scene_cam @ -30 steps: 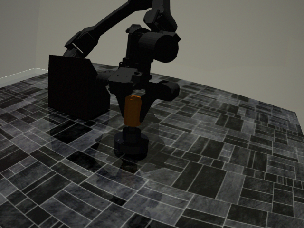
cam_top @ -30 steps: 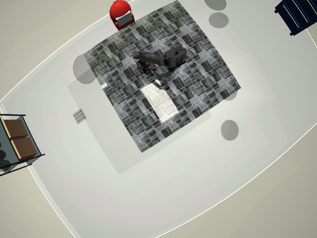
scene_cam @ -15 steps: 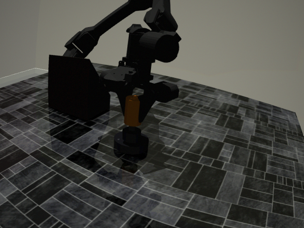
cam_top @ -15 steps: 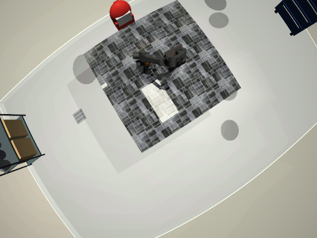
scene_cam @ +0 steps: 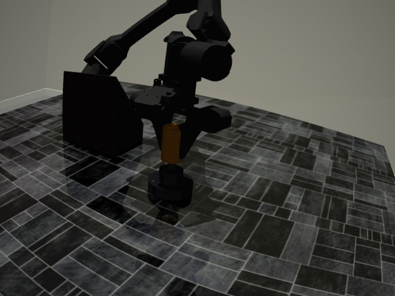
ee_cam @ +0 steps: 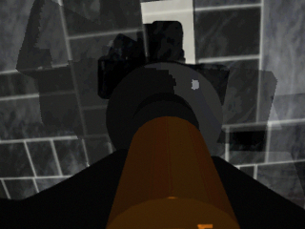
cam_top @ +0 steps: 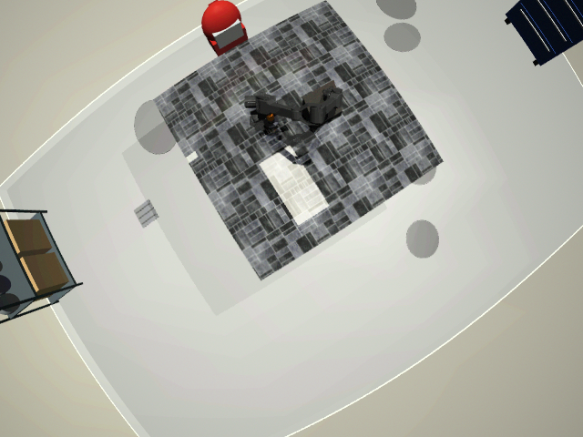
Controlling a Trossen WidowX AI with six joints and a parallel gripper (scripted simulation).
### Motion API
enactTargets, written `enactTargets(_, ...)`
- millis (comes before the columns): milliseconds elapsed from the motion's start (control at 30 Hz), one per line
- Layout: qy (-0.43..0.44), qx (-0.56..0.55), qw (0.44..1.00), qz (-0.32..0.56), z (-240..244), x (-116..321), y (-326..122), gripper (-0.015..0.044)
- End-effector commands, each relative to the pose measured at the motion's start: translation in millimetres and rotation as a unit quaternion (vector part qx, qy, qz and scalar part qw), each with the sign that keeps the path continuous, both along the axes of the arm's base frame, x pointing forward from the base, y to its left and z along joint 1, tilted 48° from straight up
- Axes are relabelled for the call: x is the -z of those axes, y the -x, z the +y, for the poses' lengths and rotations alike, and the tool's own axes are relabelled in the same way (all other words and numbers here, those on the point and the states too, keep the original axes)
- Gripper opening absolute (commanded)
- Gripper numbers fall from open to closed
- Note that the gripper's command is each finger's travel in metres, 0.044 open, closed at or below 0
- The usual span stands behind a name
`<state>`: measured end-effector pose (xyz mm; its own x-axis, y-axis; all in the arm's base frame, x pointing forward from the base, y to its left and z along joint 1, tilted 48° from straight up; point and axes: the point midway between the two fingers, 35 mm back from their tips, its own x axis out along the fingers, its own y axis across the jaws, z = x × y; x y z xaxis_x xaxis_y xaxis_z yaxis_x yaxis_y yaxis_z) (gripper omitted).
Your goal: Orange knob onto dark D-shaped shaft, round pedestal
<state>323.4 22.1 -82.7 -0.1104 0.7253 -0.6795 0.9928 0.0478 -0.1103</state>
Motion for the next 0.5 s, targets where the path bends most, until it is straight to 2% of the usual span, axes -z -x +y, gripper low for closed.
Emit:
enactTargets(0, 0.002, 0.011, 1.000, 0.007, -1.9, -2.3, -2.0, 0.0000)
enactTargets(167, 0.011, 0.070, 0.995, 0.070, -2.3, -1.4, -3.4, 0.0000)
enactTargets(467, 0.012, 0.074, 0.994, 0.074, 1.0, 2.1, -2.7, 0.0000)
